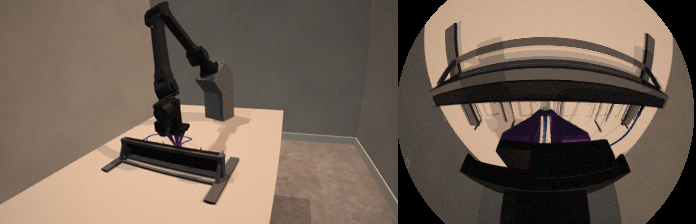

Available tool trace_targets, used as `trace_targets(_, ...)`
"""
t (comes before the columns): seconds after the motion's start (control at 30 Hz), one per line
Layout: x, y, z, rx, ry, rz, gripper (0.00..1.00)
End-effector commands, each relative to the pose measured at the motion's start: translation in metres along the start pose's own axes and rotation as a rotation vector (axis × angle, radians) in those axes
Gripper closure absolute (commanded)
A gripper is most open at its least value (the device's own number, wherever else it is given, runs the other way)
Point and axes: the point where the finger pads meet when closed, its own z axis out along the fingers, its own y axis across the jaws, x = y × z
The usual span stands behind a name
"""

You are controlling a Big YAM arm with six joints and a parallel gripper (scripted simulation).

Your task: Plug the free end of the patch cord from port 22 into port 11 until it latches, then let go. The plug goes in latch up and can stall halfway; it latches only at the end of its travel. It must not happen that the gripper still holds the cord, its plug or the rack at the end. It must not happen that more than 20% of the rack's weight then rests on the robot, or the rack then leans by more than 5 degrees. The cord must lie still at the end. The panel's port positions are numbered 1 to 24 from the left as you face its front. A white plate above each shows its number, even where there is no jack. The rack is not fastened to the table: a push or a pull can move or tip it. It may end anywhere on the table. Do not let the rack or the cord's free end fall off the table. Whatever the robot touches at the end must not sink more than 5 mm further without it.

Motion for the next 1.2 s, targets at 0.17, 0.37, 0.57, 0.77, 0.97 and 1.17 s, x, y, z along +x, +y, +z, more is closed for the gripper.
trace_targets(0.17,-0.0143,-0.0056,-0.0006,0.009,-0.012,0.004,1.00)
trace_targets(0.37,-0.0127,-0.0054,-0.0001,0.008,-0.010,0.003,1.00)
trace_targets(0.57,-0.0113,-0.0054,0.0001,0.008,-0.007,0.002,1.00)
trace_targets(0.77,-0.0094,-0.0053,0.0006,0.009,-0.004,0.001,1.00)
trace_targets(0.97,-0.0077,-0.0051,0.0010,0.009,-0.001,0.000,1.00)
trace_targets(1.17,-0.0079,-0.0049,0.0013,0.008,-0.002,0.000,1.00)
